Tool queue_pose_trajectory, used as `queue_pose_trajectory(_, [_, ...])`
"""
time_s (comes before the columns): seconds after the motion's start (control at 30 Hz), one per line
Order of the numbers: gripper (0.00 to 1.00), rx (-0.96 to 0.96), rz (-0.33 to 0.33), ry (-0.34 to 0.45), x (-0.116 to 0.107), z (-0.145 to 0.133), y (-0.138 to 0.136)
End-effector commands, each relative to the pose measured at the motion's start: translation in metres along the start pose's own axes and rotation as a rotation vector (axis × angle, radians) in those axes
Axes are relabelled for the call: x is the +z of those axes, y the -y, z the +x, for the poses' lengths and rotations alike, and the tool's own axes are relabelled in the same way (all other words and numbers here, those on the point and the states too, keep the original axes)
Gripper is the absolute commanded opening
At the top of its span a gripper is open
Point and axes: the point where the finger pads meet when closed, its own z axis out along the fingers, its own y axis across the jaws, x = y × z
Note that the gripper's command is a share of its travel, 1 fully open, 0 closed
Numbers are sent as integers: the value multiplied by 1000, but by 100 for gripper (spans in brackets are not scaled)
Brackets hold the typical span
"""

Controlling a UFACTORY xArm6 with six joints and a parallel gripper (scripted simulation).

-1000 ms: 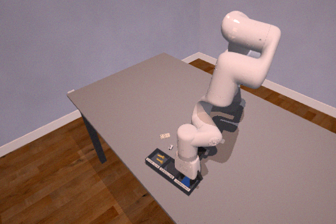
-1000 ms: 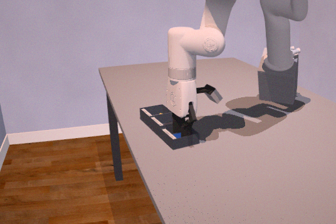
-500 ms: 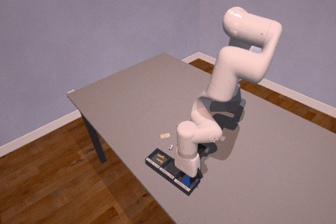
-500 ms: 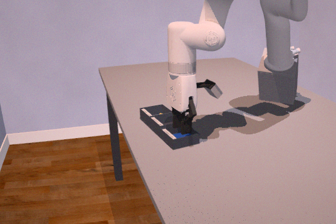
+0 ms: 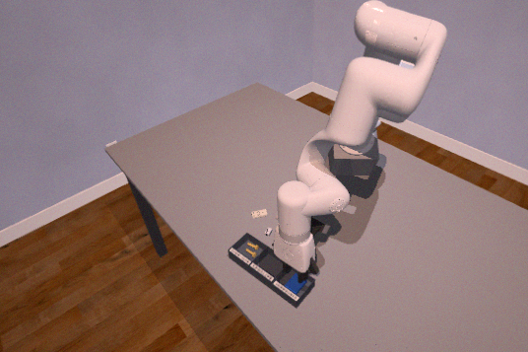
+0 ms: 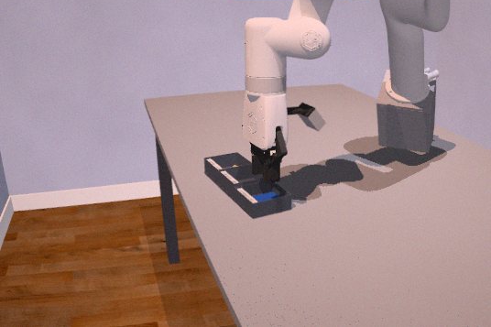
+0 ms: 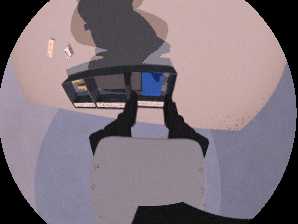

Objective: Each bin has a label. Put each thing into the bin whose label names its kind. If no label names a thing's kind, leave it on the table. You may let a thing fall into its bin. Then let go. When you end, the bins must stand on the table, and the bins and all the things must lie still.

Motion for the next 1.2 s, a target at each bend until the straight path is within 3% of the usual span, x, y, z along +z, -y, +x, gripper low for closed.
queue_pose_trajectory(0.0, [47,0,1,0,-3,0,0])
queue_pose_trajectory(0.1, [47,0,1,0,-3,0,0])
queue_pose_trajectory(0.13, [29,-50,1,-1,-4,4,7])
queue_pose_trajectory(0.33, [29,-232,1,-1,-6,20,37])
queue_pose_trajectory(0.77, [29,-232,2,-1,-13,71,132])
queue_pose_trajectory(0.83, [29,-232,2,-1,-13,71,132])
queue_pose_trajectory(1.07, [29,-232,2,-2,-16,98,182])
queue_pose_trajectory(1.17, [29,-232,2,-2,-16,101,189])
